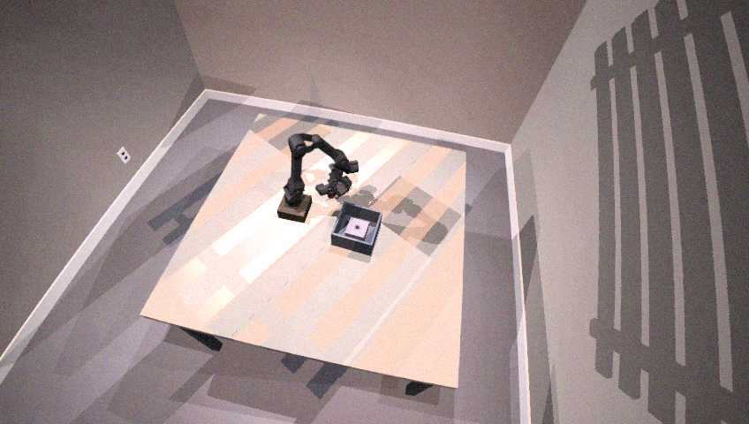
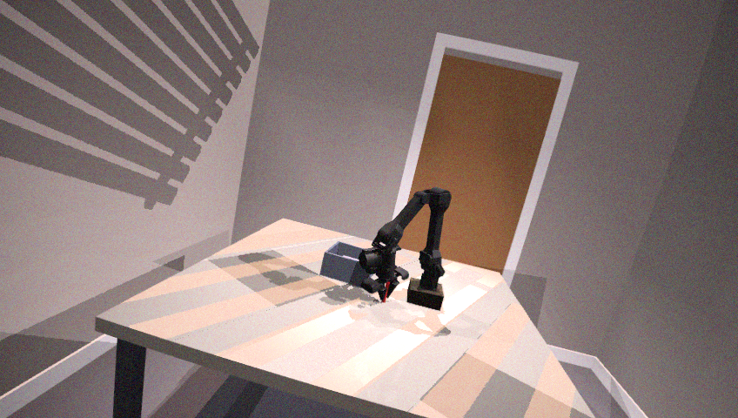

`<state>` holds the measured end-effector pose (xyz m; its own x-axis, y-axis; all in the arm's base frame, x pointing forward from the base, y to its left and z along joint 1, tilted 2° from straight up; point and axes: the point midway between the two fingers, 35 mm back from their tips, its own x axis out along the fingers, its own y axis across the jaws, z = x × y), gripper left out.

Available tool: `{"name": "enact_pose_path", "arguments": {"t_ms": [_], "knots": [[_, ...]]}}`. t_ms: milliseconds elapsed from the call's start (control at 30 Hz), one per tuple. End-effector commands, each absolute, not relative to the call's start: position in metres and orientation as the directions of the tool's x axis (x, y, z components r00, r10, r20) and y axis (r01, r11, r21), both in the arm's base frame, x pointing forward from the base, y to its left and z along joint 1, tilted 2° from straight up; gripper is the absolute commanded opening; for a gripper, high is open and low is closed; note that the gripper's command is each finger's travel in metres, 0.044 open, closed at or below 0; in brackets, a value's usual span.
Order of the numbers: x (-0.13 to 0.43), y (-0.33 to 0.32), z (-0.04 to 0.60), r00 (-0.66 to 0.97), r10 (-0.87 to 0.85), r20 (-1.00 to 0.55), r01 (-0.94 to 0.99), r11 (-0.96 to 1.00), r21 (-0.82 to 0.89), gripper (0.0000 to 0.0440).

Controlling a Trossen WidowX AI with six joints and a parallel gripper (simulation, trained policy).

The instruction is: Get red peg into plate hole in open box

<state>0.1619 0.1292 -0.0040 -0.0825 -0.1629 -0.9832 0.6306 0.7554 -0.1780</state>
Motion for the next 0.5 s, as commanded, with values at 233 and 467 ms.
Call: {"name": "enact_pose_path", "arguments": {"t_ms": [233,467], "knots": [[0.174,0.122,0.014,-0.057,-0.222,-0.973,0.619,0.757,-0.209,0.0000],[0.188,0.116,0.048,-0.002,-0.241,-0.971,0.628,0.755,-0.189,0.0000]]}}
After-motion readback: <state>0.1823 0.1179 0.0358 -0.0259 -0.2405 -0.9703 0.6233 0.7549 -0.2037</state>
